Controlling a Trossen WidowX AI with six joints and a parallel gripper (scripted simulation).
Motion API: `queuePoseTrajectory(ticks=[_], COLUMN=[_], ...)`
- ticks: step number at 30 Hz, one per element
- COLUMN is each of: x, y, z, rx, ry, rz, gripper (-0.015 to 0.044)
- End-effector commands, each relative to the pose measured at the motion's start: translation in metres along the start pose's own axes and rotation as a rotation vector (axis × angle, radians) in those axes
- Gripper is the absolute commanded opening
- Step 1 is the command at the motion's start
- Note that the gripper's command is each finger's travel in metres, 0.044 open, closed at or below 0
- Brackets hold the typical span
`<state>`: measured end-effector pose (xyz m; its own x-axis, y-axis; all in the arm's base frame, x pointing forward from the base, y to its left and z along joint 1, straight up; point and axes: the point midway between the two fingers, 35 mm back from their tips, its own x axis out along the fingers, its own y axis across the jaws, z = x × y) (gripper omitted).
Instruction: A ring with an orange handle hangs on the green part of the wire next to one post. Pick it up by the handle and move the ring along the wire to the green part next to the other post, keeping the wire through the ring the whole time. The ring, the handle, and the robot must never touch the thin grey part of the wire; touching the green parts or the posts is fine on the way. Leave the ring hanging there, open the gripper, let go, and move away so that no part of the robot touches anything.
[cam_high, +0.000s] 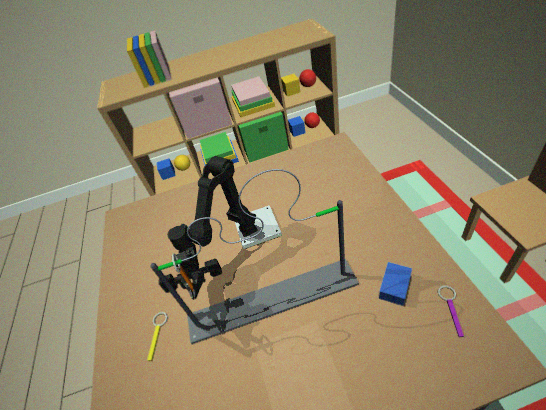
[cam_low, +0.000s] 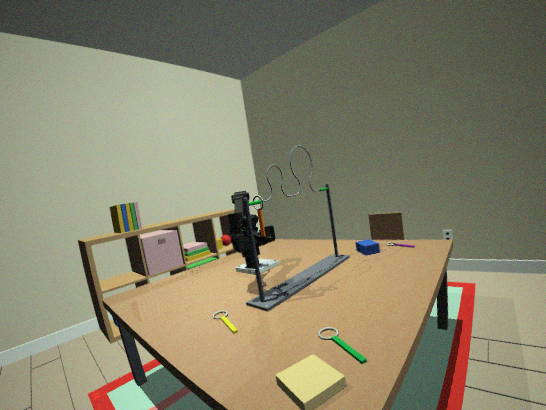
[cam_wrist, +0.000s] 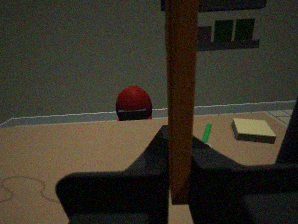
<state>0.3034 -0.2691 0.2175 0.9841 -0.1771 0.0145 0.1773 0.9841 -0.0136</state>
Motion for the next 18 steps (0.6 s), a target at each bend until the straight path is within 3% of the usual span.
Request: queuePoseTrajectory(ticks=[1, 18], x=[0.000, 0.000], y=[0.004, 0.021], z=[0.001, 0.001], rx=[0.001, 0.009], ry=[-0.002, 0.000], rz=[-0.003, -0.002], gripper=[-0.0150, -0.0150])
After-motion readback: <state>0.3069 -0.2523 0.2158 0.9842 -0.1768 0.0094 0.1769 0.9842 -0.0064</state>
